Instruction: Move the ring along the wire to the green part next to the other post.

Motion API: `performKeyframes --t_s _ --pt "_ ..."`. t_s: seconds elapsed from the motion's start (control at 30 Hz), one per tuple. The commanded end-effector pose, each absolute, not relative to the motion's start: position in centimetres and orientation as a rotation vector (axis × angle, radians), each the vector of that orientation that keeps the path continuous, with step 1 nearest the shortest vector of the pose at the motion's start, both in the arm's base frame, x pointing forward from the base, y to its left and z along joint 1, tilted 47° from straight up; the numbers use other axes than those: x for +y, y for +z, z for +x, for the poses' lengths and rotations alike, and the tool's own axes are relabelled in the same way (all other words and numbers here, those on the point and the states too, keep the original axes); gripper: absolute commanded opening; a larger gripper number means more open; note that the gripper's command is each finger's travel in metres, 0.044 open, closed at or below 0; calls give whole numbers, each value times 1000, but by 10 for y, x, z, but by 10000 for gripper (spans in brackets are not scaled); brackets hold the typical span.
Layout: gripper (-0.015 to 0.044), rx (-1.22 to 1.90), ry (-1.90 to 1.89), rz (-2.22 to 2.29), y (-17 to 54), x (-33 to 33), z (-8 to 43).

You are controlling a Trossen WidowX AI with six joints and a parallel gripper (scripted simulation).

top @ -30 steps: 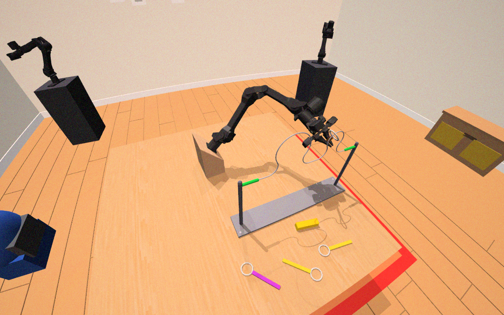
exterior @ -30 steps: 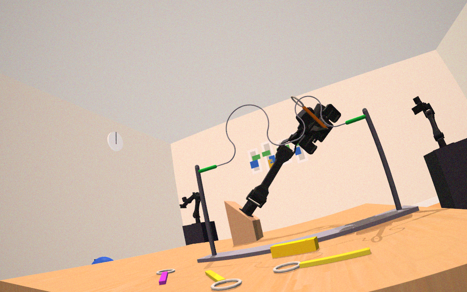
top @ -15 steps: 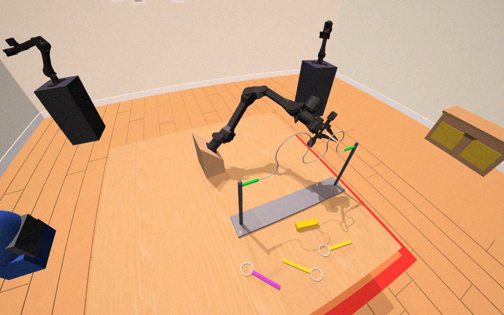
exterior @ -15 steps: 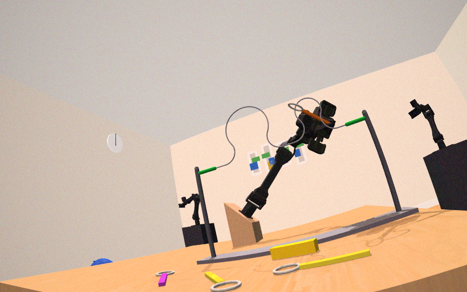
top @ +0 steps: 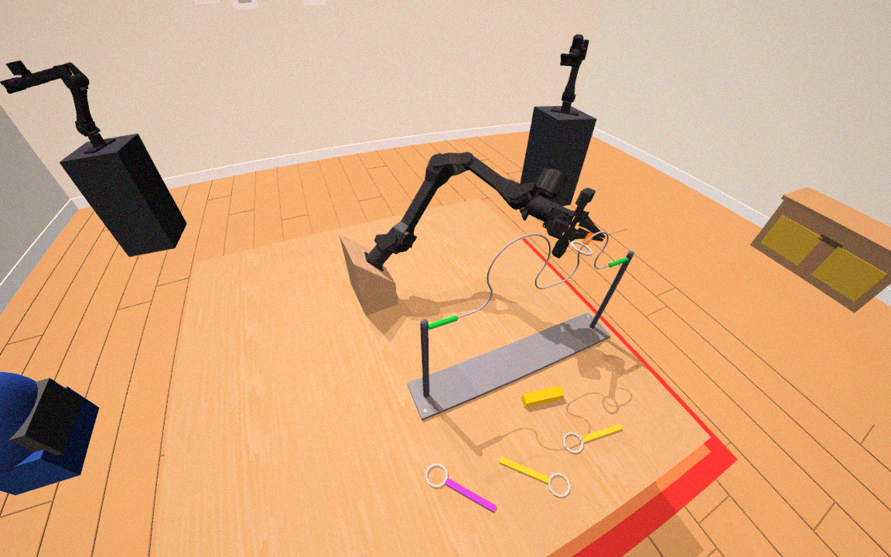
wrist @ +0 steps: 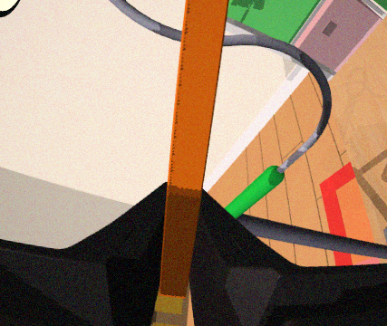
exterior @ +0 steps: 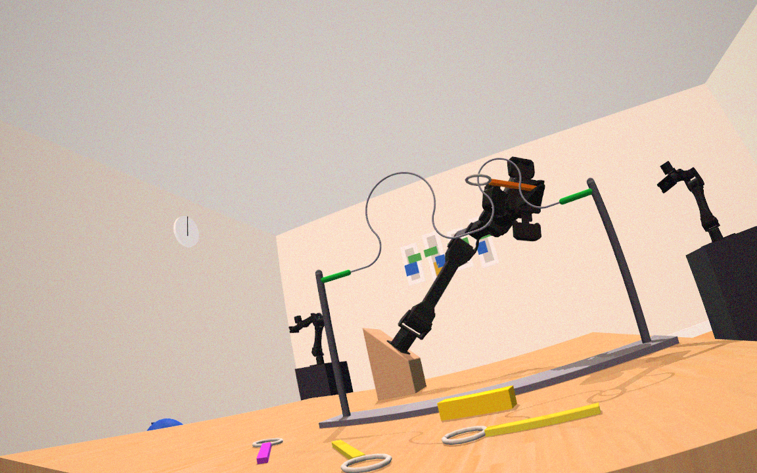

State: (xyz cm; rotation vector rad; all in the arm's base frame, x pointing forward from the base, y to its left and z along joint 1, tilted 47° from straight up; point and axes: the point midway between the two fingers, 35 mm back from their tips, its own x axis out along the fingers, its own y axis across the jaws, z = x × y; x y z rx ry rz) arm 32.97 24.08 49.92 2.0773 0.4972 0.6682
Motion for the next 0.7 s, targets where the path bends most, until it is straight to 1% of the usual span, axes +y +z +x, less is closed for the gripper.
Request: performKeyframes --t_s 0.0,0.67 --pt "-150 478 678 2166 504 237 331" --pt "-150 394 724 2588 522 217 335"
